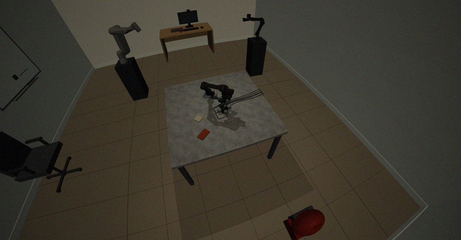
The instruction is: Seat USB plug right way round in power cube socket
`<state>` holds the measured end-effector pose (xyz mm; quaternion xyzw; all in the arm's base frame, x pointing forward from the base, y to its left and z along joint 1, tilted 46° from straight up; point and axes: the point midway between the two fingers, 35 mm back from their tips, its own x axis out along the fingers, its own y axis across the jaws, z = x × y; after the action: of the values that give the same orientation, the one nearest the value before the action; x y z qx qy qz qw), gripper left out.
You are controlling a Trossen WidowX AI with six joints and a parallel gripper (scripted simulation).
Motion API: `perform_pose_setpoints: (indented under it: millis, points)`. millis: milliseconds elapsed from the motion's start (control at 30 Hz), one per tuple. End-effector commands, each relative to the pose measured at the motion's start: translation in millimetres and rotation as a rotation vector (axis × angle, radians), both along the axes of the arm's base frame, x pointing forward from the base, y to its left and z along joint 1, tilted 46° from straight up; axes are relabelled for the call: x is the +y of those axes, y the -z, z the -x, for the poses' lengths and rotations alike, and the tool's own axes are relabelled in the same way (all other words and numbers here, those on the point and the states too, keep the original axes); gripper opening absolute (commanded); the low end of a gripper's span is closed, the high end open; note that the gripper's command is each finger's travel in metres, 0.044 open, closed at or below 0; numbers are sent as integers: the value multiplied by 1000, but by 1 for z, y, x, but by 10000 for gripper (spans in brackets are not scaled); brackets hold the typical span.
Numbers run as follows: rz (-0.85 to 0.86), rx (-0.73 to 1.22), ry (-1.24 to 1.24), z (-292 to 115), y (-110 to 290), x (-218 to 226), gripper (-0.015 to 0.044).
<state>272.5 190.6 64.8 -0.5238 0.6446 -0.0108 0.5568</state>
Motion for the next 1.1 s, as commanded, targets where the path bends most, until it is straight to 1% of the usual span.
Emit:
perform_pose_setpoints:
  millis: [0,1067]
  points:
    - [-16,-61,63,0,0,0,0]
    - [-157,-637,655,0,0,0,0]
